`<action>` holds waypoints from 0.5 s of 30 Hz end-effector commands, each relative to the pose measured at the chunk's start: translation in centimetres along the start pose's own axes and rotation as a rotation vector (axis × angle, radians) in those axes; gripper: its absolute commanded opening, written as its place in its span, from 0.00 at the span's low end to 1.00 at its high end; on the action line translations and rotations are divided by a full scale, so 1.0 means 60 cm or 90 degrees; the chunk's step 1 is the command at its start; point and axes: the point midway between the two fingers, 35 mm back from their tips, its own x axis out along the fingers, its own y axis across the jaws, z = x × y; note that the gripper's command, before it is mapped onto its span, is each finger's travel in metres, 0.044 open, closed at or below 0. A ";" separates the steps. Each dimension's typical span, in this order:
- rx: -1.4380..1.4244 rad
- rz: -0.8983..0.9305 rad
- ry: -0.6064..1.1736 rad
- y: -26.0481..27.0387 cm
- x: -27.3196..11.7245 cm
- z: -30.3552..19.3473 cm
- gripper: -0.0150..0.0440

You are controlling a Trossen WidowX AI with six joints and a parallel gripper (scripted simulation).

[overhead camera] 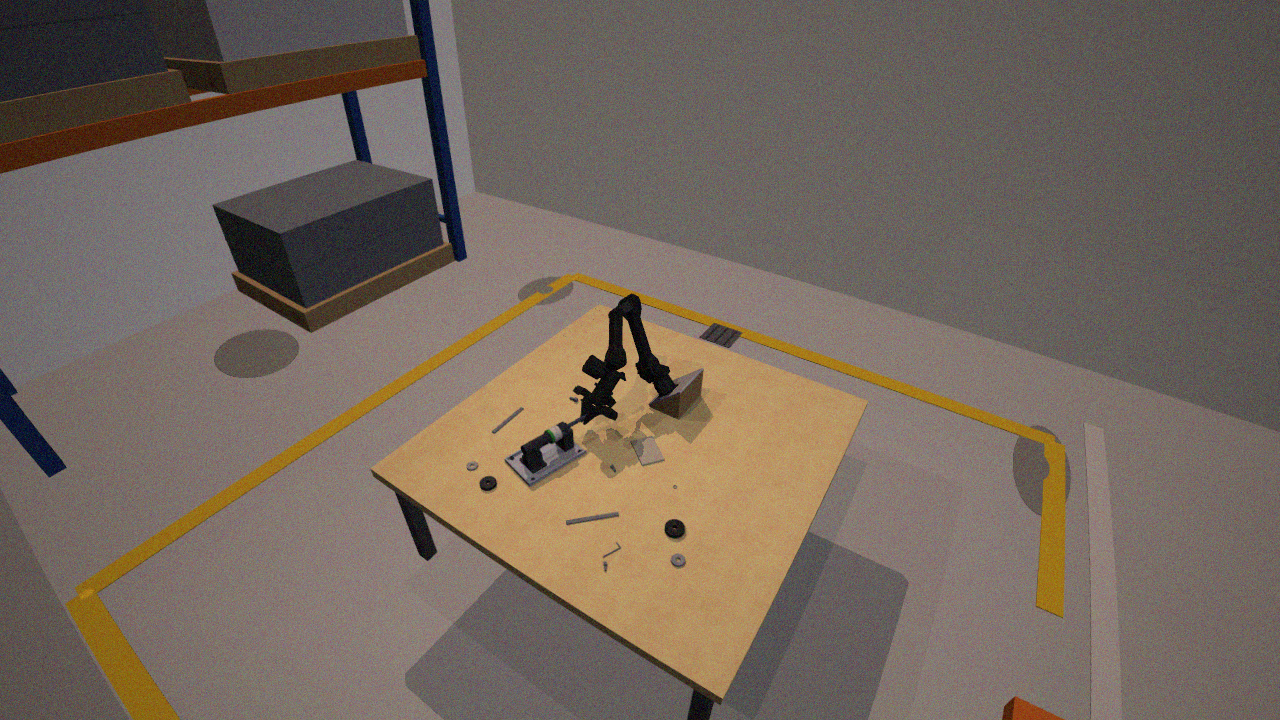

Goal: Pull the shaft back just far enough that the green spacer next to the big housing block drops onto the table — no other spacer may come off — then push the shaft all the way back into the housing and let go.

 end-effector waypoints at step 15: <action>0.002 0.000 -0.001 0.000 -0.002 0.003 0.25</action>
